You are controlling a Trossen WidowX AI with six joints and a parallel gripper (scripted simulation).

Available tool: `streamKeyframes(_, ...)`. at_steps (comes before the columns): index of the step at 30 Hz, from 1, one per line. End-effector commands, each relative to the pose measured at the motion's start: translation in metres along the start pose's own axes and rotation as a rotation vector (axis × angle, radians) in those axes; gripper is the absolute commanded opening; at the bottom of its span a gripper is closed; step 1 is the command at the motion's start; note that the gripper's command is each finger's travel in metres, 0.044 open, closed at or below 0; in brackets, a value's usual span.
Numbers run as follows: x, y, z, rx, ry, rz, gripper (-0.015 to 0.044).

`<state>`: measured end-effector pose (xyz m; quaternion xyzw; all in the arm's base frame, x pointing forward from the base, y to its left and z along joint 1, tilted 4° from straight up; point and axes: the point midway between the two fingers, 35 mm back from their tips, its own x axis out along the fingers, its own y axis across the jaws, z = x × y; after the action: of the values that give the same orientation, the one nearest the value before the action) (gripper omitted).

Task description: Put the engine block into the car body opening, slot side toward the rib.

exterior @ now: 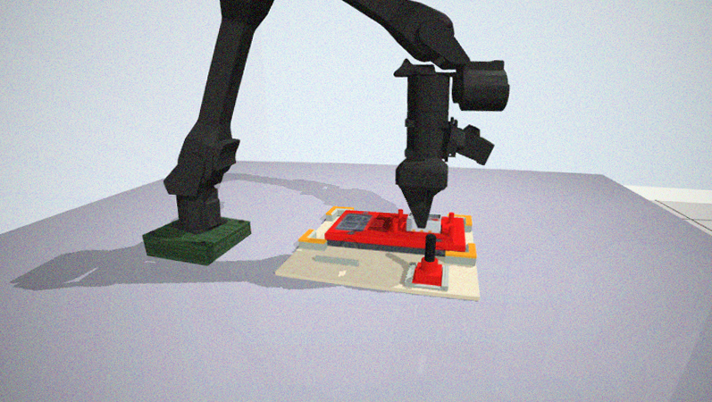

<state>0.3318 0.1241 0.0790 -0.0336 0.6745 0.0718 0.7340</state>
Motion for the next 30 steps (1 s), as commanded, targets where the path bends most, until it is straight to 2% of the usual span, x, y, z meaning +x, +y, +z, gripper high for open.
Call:
streamKeyframes(1,0.000,0.000,0.000,0.000,0.000,-0.001,0.0440)
streamKeyframes(9,0.000,0.000,0.000,0.000,0.000,-0.001,0.0440)
streamKeyframes(16,-0.015,0.000,0.001,0.004,-0.002,-0.004,0.0440)
streamKeyframes(30,-0.015,0.000,0.001,0.004,-0.002,-0.004,0.0073)
